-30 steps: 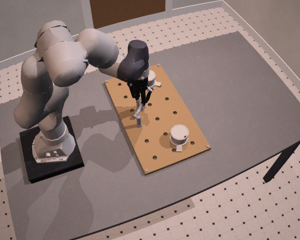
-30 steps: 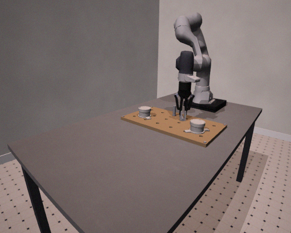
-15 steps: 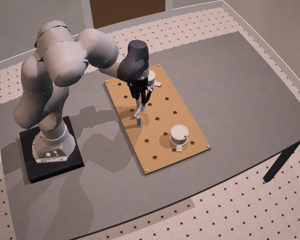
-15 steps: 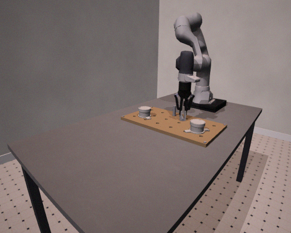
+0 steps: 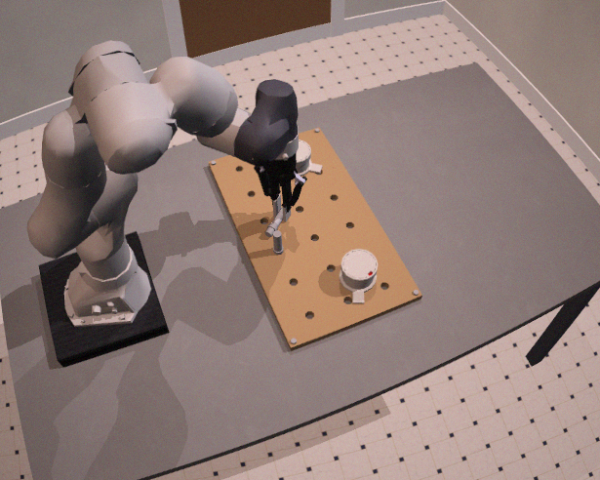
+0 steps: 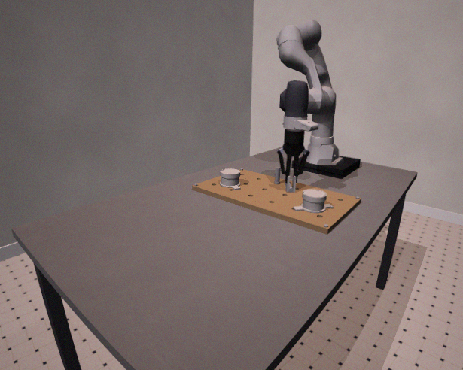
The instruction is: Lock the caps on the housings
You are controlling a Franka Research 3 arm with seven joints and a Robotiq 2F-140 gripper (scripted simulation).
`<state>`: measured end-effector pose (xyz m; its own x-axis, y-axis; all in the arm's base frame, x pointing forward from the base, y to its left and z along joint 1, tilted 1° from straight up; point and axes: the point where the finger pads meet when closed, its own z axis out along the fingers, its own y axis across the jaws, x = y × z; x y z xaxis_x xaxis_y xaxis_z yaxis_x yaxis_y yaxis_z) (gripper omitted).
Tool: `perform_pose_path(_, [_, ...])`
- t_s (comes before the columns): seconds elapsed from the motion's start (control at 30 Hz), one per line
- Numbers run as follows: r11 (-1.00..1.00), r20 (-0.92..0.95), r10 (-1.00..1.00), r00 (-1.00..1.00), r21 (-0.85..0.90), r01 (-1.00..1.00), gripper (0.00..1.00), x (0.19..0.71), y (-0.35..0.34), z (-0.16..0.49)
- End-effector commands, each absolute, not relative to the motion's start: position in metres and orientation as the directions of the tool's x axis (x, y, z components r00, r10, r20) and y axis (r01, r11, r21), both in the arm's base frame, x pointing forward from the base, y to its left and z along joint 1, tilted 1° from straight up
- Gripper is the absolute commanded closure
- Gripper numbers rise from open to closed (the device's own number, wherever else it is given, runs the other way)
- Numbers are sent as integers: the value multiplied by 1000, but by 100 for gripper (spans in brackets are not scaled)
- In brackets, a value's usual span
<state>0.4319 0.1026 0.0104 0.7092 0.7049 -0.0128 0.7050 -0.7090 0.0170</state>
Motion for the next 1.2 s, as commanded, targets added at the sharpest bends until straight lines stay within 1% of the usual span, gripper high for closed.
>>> perform_pose_path(0.0, [-714,-10,700,714,18,700,90,433,103,11])
perform_pose_path(1.17, [-714,-10,700,714,18,700,90,433,104,34])
